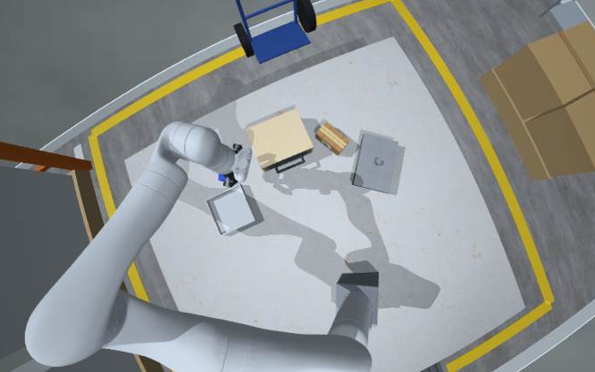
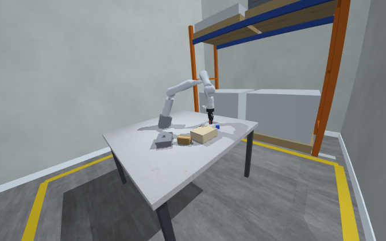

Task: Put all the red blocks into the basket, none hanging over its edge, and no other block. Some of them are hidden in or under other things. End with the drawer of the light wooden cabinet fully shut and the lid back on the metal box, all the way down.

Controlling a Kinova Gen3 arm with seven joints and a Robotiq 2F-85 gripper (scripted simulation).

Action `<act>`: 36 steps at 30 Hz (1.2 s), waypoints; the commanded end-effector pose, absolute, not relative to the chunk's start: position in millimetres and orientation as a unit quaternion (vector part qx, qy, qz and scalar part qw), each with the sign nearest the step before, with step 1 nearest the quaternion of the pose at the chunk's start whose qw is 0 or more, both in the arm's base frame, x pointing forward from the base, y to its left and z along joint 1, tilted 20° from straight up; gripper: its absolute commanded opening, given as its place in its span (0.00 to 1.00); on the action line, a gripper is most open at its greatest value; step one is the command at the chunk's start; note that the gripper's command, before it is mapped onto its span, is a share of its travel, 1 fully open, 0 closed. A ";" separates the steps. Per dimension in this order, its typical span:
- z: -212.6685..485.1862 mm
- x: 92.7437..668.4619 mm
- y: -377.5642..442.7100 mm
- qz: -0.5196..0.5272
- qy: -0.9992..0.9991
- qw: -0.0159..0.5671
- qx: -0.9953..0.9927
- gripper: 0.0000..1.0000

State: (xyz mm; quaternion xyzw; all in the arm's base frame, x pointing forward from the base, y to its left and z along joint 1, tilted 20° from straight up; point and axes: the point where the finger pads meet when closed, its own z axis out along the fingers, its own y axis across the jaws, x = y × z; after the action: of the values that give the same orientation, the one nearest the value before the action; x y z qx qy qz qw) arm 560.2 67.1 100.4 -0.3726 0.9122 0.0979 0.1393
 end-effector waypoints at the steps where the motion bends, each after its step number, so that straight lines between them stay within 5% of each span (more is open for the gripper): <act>1: 110.6 559.0 64.2 0.098 0.912 0.140 -0.373 0.10; 36: 190.9 543.4 40.1 0.098 0.912 0.140 -0.373 0.10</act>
State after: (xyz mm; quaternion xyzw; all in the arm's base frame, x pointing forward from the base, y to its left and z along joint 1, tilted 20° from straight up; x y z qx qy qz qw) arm 543.1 40.6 189.9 -0.3729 0.9121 0.0979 0.1392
